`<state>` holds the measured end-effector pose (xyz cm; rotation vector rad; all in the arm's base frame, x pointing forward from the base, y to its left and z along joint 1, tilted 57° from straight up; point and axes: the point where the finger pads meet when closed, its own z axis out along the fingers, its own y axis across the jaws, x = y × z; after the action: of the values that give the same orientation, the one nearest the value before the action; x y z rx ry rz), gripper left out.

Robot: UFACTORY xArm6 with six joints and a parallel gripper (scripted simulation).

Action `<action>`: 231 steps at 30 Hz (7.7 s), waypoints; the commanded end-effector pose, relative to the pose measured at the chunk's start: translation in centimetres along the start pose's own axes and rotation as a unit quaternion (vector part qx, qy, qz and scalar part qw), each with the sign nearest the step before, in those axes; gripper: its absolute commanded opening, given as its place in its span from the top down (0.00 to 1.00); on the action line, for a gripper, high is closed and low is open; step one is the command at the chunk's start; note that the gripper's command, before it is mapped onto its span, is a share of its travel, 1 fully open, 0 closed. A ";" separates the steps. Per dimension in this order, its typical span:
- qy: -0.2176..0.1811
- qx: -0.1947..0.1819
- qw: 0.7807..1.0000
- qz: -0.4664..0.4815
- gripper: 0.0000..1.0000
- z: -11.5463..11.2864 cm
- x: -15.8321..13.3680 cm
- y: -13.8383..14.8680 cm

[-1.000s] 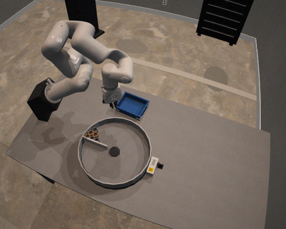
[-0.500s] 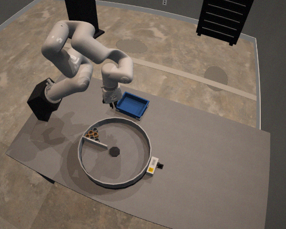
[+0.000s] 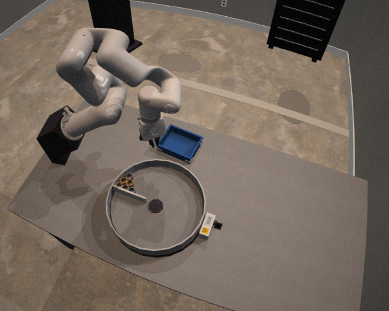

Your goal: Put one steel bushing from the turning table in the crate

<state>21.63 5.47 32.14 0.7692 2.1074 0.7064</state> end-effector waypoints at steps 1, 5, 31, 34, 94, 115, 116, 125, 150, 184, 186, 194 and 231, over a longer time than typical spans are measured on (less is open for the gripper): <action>0.000 -0.001 1.000 0.000 0.87 -0.1 0.0 0.1; 0.000 -0.001 1.000 0.000 0.87 -0.1 0.0 0.1; 0.000 -0.001 1.000 0.000 0.87 -0.1 0.0 0.1; 0.000 -0.001 1.000 0.000 0.87 -0.1 0.0 0.1; 0.000 -0.001 1.000 0.000 0.87 -0.1 0.0 0.1; 0.003 0.077 0.988 0.133 0.90 0.8 -0.7 -1.5; 0.003 0.082 0.986 0.142 0.90 0.9 -0.7 -1.6; 0.000 0.130 0.964 0.233 0.90 1.5 -1.2 -2.6; -0.023 0.235 0.849 0.472 0.90 3.2 -2.7 -5.3; -0.069 0.316 0.582 0.746 0.90 5.6 -5.7 -9.5; -0.071 0.319 0.563 0.759 0.90 5.7 -6.0 -9.8; -0.081 0.326 0.482 0.809 0.90 6.2 -6.9 -11.1; -0.099 0.326 0.273 0.900 0.90 7.2 -9.2 -14.6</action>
<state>28.07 -9.07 22.37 3.4374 0.0256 0.4275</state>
